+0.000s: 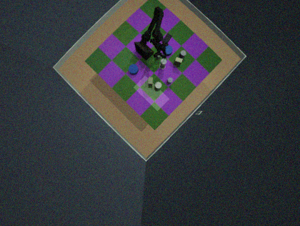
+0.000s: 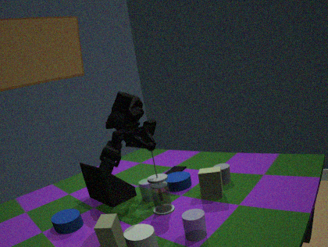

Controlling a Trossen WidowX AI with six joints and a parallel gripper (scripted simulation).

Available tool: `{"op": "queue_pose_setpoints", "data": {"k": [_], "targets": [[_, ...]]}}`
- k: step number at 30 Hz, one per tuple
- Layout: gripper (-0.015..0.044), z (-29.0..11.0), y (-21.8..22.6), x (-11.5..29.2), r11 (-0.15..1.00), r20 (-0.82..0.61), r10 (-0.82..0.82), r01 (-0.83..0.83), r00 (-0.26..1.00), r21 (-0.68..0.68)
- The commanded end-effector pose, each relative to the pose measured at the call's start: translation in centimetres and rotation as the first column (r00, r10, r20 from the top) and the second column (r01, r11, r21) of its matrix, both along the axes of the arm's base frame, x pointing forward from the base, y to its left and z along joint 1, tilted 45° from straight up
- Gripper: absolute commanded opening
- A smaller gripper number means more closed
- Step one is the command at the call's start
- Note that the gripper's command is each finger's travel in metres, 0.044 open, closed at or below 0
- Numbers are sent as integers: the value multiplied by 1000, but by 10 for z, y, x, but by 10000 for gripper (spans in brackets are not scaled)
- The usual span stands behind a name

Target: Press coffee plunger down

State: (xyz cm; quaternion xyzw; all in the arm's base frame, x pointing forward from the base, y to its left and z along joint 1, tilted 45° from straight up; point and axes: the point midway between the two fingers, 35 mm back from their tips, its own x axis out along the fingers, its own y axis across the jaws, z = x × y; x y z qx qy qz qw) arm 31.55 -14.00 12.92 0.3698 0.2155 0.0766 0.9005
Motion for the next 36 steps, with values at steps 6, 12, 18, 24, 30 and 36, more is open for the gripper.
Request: {"op": "queue_pose_setpoints", "data": {"k": [6, 12, 18, 24, 30, 36], "targets": [[119, -3, 2, 1, 1000, -2, -1, 1, 1000, 4], [119, -10, 7, 3, 1000, -4, -1, 1, 1000, 3], [119, -18, 13, 5, 1000, -6, 0, 0, 1000, 2], [119, -26, 19, 7, 1000, -7, 0, 0, 1000, 1], [119, -33, 26, 9, 1000, -8, 0, 0, 1000, 1], [119, -40, 32, 11, 1000, -8, 0, 0, 1000, 1]]}}
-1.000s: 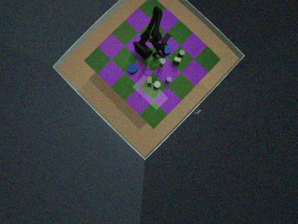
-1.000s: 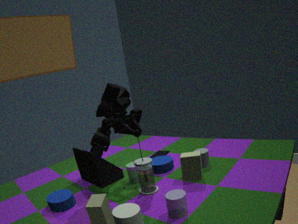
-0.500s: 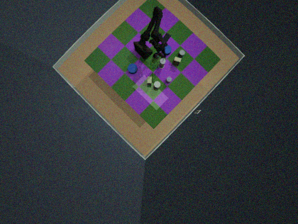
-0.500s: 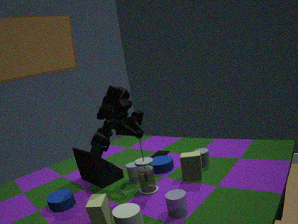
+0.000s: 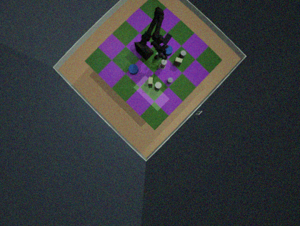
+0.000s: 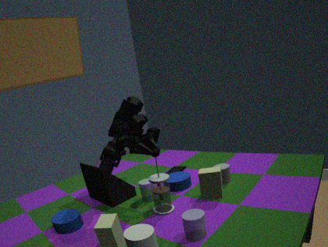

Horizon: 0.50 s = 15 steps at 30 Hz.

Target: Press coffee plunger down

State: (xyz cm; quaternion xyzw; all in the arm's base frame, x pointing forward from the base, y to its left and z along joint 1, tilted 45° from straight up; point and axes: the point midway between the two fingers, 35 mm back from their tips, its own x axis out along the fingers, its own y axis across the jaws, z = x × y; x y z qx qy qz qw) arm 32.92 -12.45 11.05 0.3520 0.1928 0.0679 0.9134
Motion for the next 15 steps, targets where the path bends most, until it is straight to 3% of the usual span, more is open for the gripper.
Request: {"op": "queue_pose_setpoints", "data": {"k": [1, 15], "targets": [[119, -23, 18, -2, 999, -50, 27, -25, 998, 43], [119, -38, 34, 3, 999, -46, 26, -24, 999, 46]]}}
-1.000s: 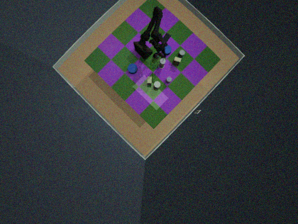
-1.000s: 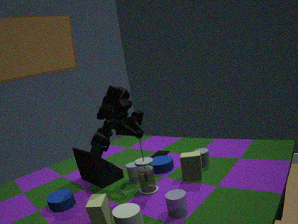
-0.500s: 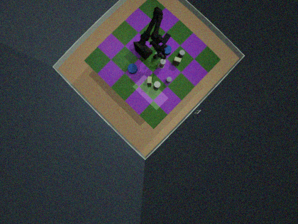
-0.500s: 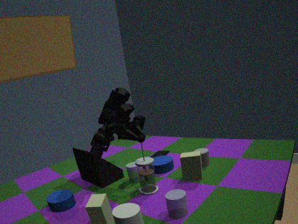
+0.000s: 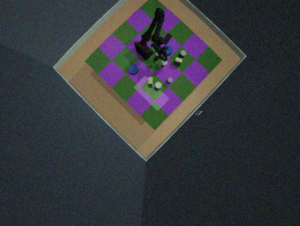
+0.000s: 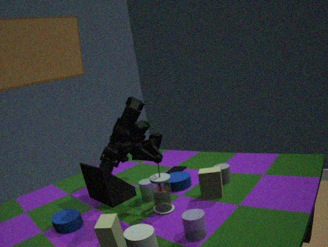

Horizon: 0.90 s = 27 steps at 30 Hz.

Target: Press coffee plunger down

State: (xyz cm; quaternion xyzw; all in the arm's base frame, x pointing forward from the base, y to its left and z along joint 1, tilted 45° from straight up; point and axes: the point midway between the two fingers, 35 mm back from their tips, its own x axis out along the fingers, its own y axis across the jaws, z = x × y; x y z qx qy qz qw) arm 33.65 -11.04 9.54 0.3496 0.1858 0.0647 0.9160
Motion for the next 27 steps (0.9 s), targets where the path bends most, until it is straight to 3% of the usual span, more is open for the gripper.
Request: {"op": "queue_pose_setpoints", "data": {"k": [1, 27], "targets": [[119, -23, 21, -4, 998, -57, 37, -34, 998, 53], [119, -29, 25, 10, 998, -52, 37, -34, 998, 55]]}}
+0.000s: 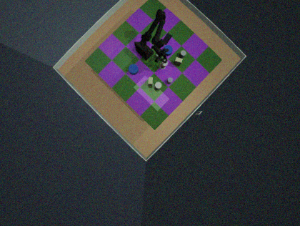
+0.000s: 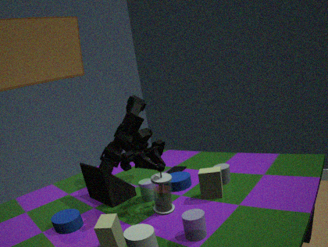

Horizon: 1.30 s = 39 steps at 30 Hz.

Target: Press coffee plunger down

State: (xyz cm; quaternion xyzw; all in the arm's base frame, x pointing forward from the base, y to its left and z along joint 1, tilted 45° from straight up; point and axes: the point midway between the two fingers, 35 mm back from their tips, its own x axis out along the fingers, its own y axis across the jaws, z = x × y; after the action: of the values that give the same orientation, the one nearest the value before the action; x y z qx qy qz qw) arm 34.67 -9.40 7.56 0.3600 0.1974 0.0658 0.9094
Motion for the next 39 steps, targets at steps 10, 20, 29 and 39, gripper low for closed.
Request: {"op": "queue_pose_setpoints", "data": {"k": [10, 20, 29, 39], "targets": [[119, -9, 7, 1, 999, -28, 29, -28, 999, 32], [119, -9, 7, 2, 999, -28, 29, -28, 999, 32], [119, -9, 6, 4, 999, -28, 29, -28, 999, 32], [119, -9, 5, 4, 999, -28, 29, -28, 999, 32]]}}
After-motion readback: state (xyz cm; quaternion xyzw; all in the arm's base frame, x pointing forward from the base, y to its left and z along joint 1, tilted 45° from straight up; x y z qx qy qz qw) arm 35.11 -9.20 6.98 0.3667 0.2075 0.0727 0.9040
